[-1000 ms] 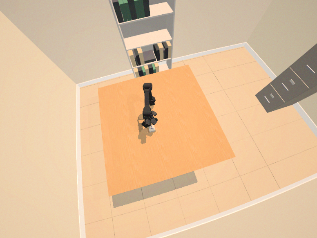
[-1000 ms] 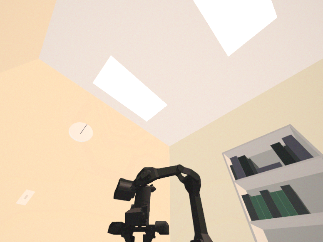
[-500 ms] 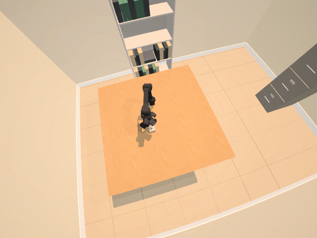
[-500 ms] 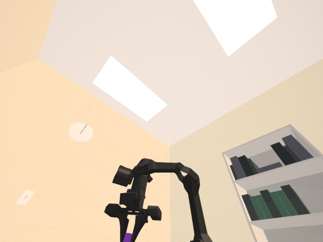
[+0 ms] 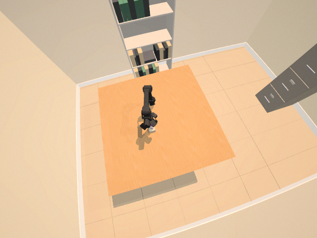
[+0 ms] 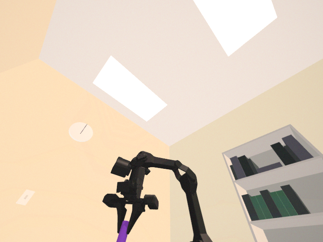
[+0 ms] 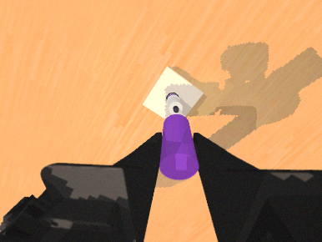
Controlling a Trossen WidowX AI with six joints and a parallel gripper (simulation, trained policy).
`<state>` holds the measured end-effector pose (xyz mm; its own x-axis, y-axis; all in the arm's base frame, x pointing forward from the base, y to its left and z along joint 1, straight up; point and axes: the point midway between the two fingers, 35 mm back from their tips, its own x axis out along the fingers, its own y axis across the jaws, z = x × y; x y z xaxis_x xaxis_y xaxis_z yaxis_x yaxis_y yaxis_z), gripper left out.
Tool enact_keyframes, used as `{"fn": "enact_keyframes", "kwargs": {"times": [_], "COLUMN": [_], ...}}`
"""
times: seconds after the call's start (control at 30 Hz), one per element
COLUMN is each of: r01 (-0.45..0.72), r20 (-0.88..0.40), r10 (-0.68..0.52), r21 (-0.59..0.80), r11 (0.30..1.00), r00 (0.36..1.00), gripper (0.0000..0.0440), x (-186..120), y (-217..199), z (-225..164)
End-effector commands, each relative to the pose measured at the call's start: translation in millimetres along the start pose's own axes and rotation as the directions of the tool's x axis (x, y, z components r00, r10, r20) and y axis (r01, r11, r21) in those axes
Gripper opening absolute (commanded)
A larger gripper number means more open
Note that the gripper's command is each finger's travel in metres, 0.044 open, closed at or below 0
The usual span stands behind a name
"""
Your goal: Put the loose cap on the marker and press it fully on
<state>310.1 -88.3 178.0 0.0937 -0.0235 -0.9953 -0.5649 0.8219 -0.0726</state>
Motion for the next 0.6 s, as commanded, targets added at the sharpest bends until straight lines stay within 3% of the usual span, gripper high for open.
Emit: {"fn": "enact_keyframes", "kwargs": {"times": [0.0, 0.57], "r01": [-0.012, -0.07], "r20": [-0.002, -0.047], "r10": [0.012, 0.072], "r21": [0.008, 0.034], "r11": [1.0, 0.997], "r00": [1.0, 0.996], "gripper": [0.0057, 0.0042], "x": [-2.2, 15.2], "y": [0.0, -2.0], "z": [6.0, 12.7]}}
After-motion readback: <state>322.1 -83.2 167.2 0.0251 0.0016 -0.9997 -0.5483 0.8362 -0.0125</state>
